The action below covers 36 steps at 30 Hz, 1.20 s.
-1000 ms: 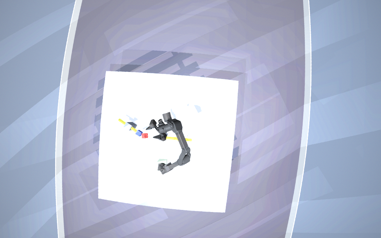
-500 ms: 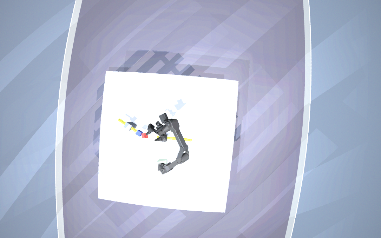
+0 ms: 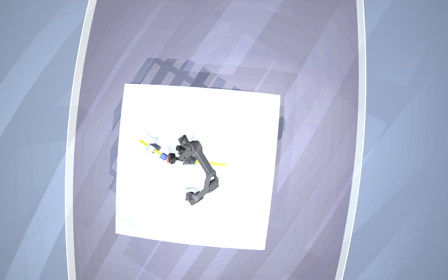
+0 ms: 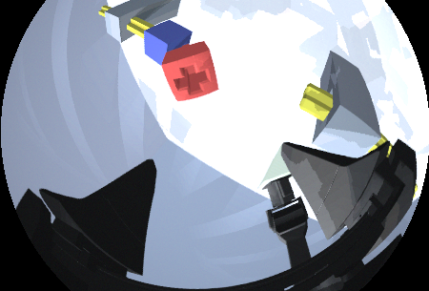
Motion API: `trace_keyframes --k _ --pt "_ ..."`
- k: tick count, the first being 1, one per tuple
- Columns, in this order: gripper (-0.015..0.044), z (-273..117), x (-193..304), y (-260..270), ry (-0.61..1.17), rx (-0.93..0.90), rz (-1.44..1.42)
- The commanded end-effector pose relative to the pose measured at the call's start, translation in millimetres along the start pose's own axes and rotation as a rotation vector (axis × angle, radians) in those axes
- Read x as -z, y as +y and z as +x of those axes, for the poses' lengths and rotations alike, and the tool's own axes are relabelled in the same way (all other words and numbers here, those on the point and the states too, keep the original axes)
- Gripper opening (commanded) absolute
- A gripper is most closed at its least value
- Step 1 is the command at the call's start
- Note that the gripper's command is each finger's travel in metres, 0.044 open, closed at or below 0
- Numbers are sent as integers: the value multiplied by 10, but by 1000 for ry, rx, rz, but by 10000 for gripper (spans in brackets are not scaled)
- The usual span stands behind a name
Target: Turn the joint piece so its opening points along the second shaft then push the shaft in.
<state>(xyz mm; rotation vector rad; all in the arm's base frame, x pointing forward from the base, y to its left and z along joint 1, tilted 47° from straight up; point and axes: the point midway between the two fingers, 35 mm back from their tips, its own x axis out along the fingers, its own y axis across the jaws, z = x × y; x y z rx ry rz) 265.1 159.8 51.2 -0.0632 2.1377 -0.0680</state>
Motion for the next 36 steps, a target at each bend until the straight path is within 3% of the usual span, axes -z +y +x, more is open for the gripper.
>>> trace_keyframes --k 1,36 --pt "440 66 4 -20 -2 74 -87" --pt "440 245 -133 -134 133 839 -984"
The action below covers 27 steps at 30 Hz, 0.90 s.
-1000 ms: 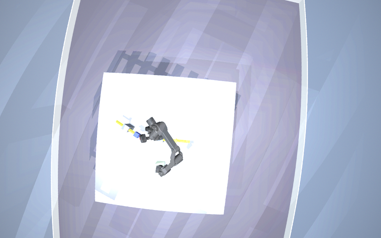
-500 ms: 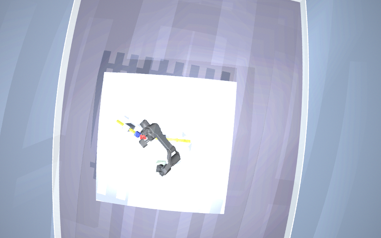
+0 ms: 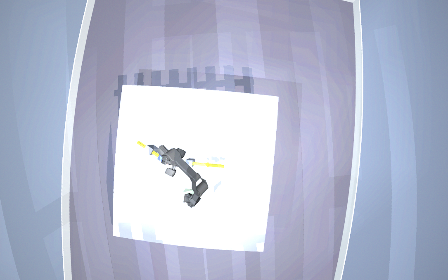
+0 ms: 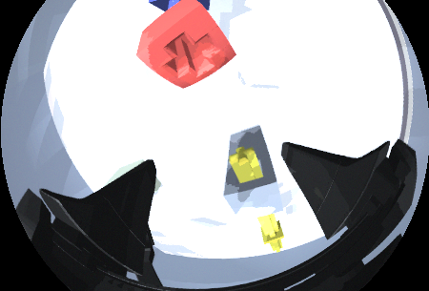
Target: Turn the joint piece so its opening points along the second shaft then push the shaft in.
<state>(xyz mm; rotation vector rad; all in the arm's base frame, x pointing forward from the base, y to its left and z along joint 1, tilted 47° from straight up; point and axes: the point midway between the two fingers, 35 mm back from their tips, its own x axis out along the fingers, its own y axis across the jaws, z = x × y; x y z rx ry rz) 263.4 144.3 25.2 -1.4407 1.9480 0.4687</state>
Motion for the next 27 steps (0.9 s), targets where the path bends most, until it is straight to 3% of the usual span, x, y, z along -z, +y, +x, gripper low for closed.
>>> trace_keyframes --k 1,14,27 --pt "440 2 -9 -4 36 64 -96" --pt "440 -81 -78 -59 183 302 -441" --pt "440 72 -107 -106 191 312 -454"
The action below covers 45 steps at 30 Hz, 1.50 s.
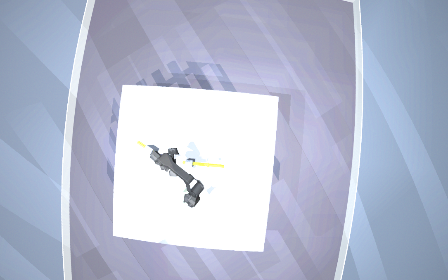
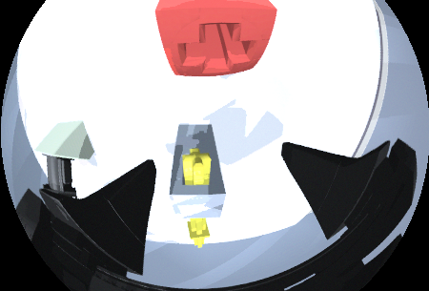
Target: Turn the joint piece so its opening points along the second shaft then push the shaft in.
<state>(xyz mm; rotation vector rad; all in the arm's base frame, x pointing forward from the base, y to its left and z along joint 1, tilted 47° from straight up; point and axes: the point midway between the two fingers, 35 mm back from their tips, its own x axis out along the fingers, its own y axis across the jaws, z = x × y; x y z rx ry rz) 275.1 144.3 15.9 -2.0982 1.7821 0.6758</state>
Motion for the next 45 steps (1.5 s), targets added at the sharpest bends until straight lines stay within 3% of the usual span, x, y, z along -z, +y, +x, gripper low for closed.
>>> trace_keyframes --k 1,16,38,45 --pt "440 22 -32 -1 2 4 -4" --pt "440 -97 -674 16 -2 5 -4" --pt "440 192 -687 4 0 5 -3" --pt "256 192 -687 4 0 5 -3"
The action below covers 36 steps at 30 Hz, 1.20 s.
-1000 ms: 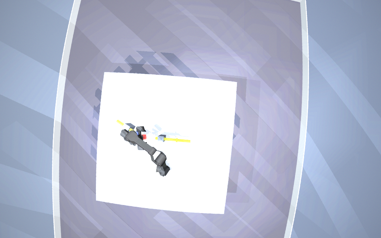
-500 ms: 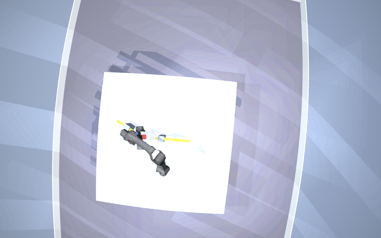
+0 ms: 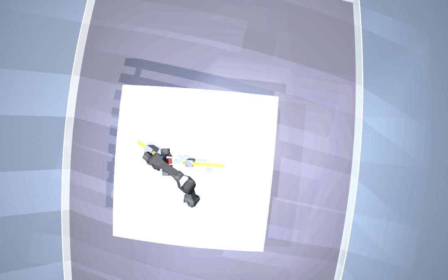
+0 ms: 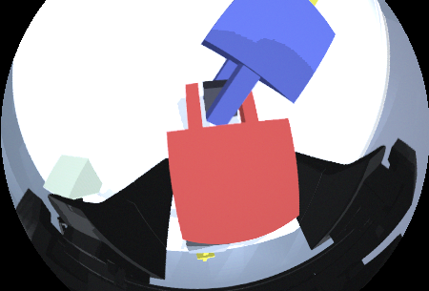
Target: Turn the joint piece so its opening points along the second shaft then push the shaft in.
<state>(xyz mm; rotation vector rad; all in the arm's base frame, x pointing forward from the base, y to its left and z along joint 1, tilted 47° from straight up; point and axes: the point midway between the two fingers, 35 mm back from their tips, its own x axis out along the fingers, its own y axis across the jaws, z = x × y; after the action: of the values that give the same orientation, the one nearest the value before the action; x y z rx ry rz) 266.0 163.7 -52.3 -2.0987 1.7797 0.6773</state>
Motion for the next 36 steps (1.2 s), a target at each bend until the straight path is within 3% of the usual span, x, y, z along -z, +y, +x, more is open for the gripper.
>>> trace_keyframes --k 1,3,36 --pt "230 1 2 -3 1 3 -3" --pt "182 1 2 -3 1 3 -3" --pt "182 1 2 -3 1 3 -3"
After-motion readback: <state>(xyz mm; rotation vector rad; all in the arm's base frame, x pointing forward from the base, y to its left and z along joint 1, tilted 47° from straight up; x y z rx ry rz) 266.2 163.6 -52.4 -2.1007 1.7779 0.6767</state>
